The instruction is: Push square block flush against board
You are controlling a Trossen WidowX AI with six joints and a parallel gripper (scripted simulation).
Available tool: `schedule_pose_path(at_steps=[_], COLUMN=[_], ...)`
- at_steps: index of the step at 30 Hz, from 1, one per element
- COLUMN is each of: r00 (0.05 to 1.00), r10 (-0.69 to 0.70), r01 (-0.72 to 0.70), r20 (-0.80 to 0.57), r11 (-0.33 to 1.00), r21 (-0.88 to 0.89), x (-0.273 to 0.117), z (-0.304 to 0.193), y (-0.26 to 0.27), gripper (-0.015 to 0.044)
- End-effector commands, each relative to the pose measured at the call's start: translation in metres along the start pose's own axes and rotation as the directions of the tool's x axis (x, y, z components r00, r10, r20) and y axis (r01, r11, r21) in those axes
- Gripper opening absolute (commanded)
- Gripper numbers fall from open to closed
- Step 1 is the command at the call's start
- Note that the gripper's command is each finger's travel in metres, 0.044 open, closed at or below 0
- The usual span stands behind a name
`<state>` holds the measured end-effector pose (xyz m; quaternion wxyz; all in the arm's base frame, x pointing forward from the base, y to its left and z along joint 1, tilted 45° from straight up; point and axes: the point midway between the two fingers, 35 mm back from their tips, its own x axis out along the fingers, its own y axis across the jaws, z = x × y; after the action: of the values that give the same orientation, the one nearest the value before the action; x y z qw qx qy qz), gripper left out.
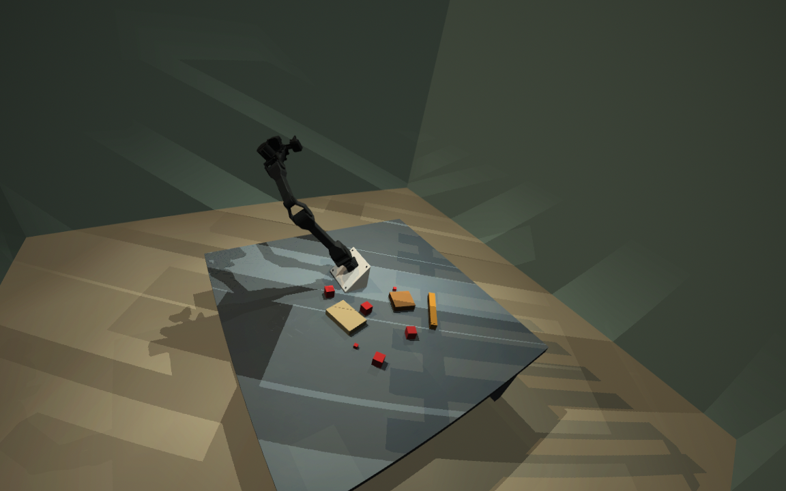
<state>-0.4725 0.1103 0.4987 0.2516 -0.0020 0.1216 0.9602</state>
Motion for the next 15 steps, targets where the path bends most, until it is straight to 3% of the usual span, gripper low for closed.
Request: schedule_pose_path(at_steps=[1, 5, 15], r00=[1.000, 0.999, 0.932], r10=[0.000, -0.045, -0.344], r01=[0.000, 0.045, 0.323], r20=[0.000, -0.015, -0.117], r11=[1.000, 0.999, 0.932], r21=[0.000, -0.022, -0.166], x=[0.000, 0.008, 0.041], z=[0.000, -0.005, -0.041], y=[0.000, -0.018, -0.148], gripper=[0.0374, 0.0269, 0.0006])
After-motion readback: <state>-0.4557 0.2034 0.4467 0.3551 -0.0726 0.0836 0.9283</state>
